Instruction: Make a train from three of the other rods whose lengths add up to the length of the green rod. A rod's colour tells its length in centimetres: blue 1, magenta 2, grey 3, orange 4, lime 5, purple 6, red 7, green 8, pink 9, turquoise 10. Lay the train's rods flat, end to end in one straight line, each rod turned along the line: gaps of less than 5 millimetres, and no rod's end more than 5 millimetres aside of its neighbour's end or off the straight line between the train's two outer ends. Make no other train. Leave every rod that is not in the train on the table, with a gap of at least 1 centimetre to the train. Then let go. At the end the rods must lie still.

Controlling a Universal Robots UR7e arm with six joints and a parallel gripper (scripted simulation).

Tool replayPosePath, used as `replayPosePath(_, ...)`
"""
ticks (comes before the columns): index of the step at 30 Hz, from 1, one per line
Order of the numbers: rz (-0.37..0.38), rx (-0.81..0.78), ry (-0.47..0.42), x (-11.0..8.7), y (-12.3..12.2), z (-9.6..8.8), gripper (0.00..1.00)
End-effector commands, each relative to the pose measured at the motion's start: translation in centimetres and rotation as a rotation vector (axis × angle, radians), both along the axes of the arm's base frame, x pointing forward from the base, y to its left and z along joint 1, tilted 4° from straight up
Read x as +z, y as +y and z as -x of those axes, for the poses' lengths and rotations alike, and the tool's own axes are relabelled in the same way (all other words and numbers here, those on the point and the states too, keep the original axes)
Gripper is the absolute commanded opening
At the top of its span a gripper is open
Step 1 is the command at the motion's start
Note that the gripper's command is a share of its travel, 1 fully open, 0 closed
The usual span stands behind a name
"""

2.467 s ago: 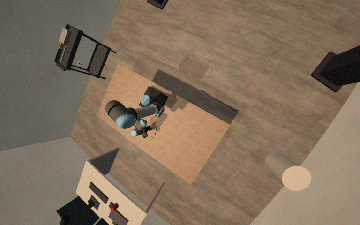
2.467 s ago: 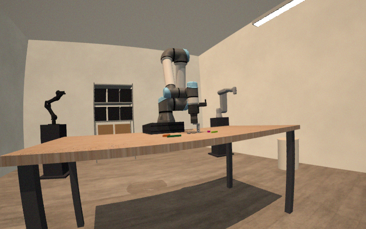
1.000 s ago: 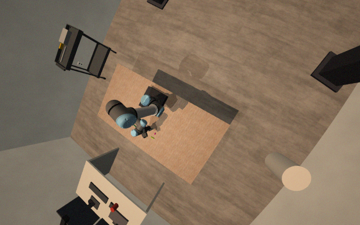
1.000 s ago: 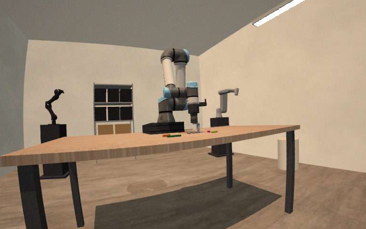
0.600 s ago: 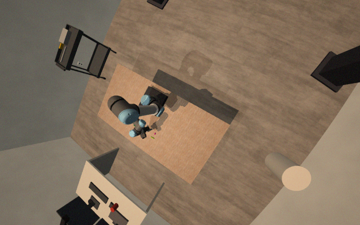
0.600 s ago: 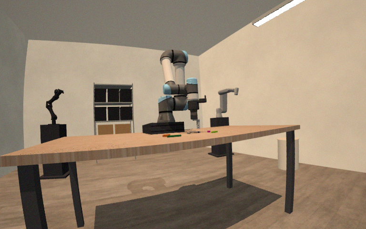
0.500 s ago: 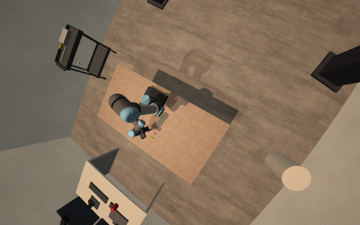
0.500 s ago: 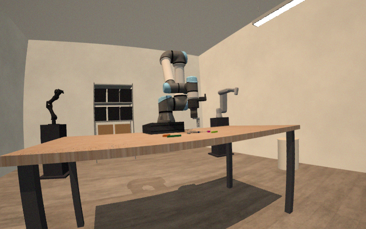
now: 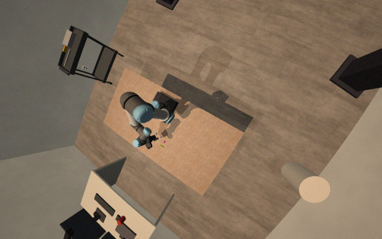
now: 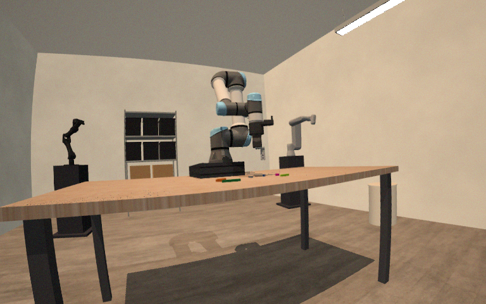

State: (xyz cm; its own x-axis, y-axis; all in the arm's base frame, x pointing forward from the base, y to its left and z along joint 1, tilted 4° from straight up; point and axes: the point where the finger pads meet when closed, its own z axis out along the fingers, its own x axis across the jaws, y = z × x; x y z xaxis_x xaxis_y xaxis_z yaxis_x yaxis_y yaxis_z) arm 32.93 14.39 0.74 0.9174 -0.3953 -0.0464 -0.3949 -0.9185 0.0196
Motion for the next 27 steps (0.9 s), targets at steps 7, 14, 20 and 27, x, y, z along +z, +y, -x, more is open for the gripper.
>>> replayPosePath(7, 0.0, 0.001, 0.012, 0.91, 0.01, 0.19, 1.0)
replayPosePath(14, 0.0, 0.001, 0.015, 0.79, 0.02, 0.33, 1.0)
replayPosePath(20, 0.0, 0.001, 0.015, 0.79, 0.02, 0.32, 1.0)
replayPosePath(27, -0.001, 0.004, 0.015, 0.79, 0.04, 0.3, 1.0)
